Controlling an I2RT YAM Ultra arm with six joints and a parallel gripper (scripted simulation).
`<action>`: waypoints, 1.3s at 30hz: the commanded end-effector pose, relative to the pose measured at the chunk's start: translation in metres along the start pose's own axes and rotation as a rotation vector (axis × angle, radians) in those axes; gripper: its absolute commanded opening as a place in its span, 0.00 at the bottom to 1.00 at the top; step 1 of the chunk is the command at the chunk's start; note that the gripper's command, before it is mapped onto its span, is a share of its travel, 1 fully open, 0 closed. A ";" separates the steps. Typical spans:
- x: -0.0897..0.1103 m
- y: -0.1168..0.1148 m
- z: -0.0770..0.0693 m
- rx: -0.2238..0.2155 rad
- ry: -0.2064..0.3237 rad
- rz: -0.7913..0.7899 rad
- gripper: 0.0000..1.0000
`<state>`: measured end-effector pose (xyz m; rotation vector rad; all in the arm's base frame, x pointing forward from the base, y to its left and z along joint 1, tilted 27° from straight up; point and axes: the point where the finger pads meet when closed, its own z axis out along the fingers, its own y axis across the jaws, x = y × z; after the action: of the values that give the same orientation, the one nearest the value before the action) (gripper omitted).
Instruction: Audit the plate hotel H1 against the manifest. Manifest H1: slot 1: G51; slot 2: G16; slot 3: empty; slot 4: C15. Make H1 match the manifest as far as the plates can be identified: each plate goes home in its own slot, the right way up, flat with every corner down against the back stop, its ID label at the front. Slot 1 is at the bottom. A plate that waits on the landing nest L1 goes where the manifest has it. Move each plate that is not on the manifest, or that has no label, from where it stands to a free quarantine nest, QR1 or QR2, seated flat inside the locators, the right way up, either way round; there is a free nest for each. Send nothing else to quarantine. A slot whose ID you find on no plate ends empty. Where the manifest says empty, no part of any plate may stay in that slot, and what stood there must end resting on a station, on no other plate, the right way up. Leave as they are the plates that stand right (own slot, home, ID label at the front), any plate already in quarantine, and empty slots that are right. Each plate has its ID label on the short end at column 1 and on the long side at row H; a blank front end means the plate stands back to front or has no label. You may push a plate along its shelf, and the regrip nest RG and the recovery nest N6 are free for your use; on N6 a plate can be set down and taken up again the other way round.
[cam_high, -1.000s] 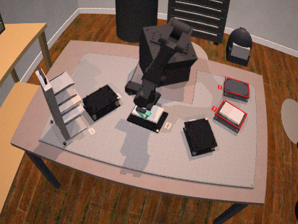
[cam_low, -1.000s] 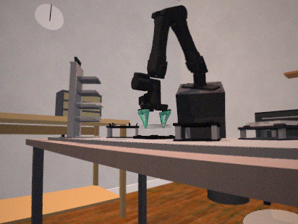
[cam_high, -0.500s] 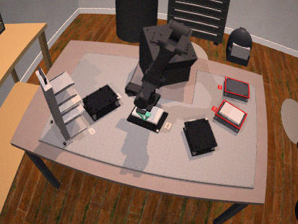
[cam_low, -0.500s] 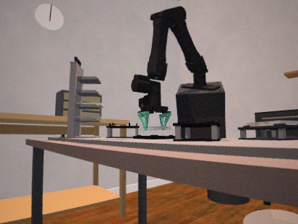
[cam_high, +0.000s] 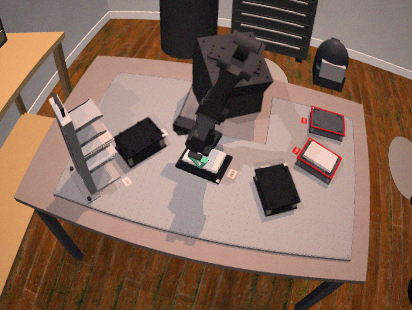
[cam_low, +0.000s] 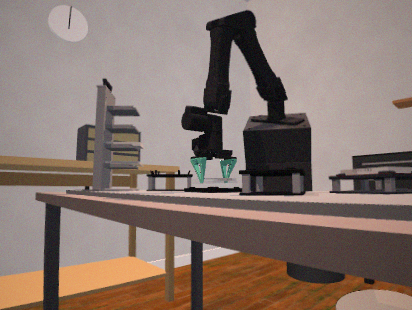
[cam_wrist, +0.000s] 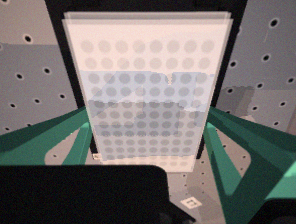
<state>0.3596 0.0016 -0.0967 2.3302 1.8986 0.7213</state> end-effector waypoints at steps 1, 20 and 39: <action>-0.002 0.005 -0.001 -0.015 -0.011 0.000 0.86; -0.002 0.005 0.011 -0.015 -0.011 0.001 0.86; -0.002 0.005 0.012 -0.015 -0.011 0.001 1.00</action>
<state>0.3656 0.0044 -0.1083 2.3281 1.8949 0.7244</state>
